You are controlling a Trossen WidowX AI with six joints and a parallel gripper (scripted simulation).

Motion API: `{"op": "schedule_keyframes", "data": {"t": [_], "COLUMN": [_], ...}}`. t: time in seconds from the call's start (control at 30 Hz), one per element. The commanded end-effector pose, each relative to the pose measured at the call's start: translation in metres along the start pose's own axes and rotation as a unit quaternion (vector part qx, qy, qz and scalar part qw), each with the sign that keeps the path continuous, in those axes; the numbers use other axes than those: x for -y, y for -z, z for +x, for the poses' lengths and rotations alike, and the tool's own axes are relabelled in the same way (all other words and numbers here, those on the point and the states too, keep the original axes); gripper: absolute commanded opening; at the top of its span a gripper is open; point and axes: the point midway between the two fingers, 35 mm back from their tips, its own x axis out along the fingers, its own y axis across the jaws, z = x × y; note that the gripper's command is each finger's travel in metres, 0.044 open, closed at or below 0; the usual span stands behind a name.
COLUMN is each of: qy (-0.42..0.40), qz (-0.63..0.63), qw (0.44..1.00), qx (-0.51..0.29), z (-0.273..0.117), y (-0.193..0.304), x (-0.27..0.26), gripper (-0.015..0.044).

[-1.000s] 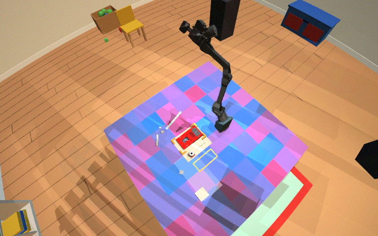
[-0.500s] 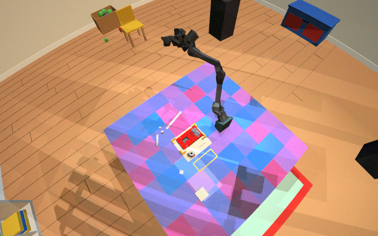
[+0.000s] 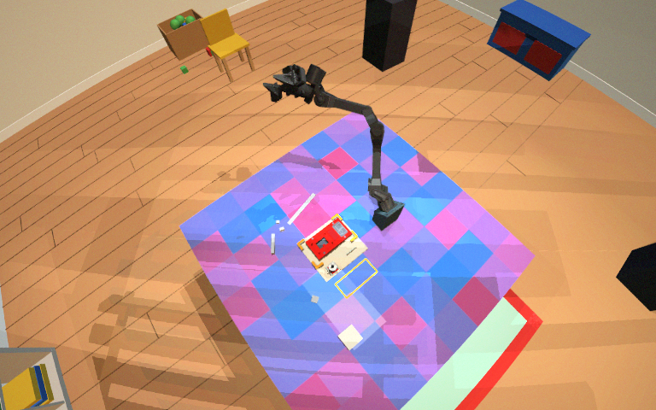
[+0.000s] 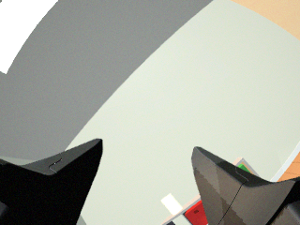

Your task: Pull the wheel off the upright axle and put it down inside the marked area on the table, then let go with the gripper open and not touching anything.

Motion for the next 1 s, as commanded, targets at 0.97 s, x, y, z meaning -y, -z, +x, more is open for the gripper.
{"op": "schedule_keyframes", "data": {"t": [0.97], "qy": [0.216], "qz": [0.439], "qw": [0.868], "qx": [-0.087], "z": [0.067], "y": [0.218], "x": [0.153], "gripper": [0.03]}}
